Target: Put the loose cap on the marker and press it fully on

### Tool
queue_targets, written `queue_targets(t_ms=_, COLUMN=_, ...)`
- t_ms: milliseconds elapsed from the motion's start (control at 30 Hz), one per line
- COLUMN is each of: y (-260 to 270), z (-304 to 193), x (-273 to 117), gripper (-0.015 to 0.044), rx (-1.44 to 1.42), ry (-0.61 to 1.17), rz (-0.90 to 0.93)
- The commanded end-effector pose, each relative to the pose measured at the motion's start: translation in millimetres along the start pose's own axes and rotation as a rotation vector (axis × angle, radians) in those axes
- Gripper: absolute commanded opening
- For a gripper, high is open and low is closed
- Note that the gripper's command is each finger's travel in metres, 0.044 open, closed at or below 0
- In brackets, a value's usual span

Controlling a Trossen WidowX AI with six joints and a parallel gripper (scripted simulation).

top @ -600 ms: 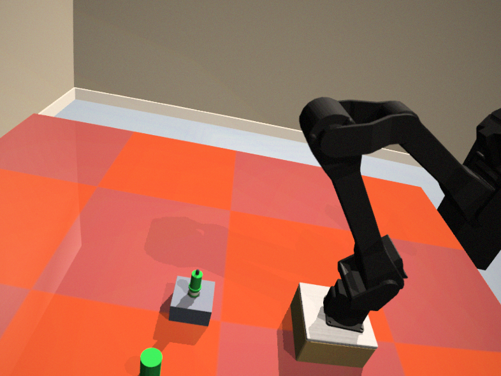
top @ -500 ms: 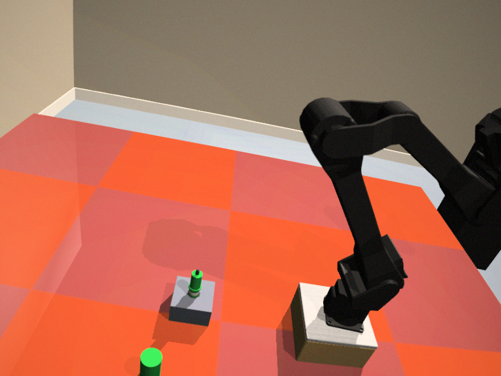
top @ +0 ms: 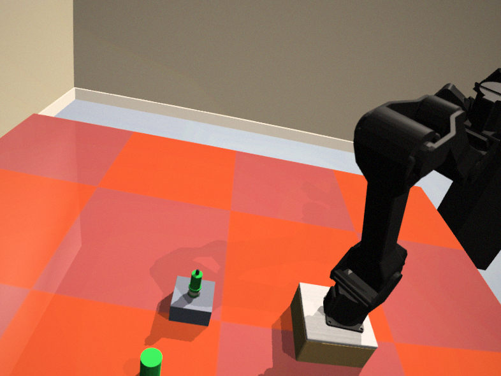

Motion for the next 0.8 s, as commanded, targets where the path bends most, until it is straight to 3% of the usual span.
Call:
queue_targets(t_ms=0, y=34, z=30, x=30, gripper=0.0251, rx=0.222, ry=-0.069, rz=0.156)
queue_targets(t_ms=200, y=88, z=86, x=52, gripper=0.0251, rx=0.457, ry=-0.134, rz=0.411)
queue_targets(t_ms=400, y=141, z=153, x=51, gripper=0.0251, rx=0.626, ry=-0.165, rz=0.696)
queue_targets(t_ms=767, y=217, z=281, x=-20, gripper=0.0251, rx=0.788, ry=-0.087, rz=1.269)
Point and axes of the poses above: the point midway between the two fingers, 35 mm back from their tips, its own x axis out along the fingers, its own y axis across the jaws, z = x × y, the point moved 7 cm from there along -x, back along the fingers, and after that the axes turned 4 degrees about x, right-handed, at the moved point
